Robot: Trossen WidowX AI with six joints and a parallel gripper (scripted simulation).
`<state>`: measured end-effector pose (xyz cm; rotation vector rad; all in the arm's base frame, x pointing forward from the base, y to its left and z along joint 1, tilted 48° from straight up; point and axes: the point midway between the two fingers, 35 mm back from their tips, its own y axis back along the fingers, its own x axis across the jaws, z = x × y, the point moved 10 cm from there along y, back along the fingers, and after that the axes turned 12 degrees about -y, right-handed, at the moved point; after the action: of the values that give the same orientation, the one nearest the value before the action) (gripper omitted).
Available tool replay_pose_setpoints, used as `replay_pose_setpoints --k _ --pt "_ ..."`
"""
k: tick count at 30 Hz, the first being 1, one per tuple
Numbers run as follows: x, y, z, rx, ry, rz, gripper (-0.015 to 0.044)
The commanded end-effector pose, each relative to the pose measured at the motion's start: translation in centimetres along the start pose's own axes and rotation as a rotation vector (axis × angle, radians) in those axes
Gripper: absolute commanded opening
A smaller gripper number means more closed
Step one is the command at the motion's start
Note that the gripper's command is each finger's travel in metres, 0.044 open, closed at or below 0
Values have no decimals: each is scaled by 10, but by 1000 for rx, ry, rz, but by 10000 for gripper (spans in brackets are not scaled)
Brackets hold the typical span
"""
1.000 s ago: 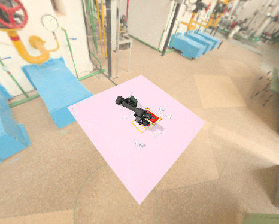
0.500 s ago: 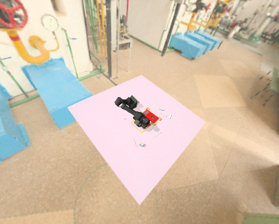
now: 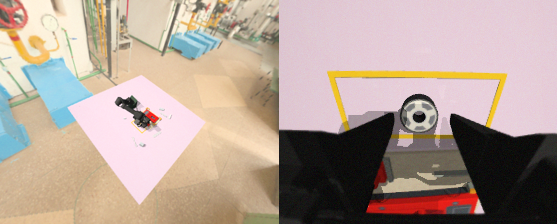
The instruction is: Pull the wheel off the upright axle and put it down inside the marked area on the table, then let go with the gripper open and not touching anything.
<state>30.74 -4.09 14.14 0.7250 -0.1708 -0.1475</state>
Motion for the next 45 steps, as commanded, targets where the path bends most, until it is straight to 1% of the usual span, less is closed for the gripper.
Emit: replay_pose_setpoints --k 1,3,6,7,11,12,16,18,45 --pt "1 33 -2 6 -1 17 300" --pt "-1 46 -2 4 0 19 300" --pt "-1 47 -2 3 0 19 300" --pt "-1 40 -3 2 5 26 326" --pt "-34 64 -13 19 5 31 431" --pt "-45 70 -16 21 6 31 440" --pt "-82 90 -21 11 6 18 440" --pt "-88 92 -21 5 5 14 440" --pt "-88 92 -21 5 5 14 440"
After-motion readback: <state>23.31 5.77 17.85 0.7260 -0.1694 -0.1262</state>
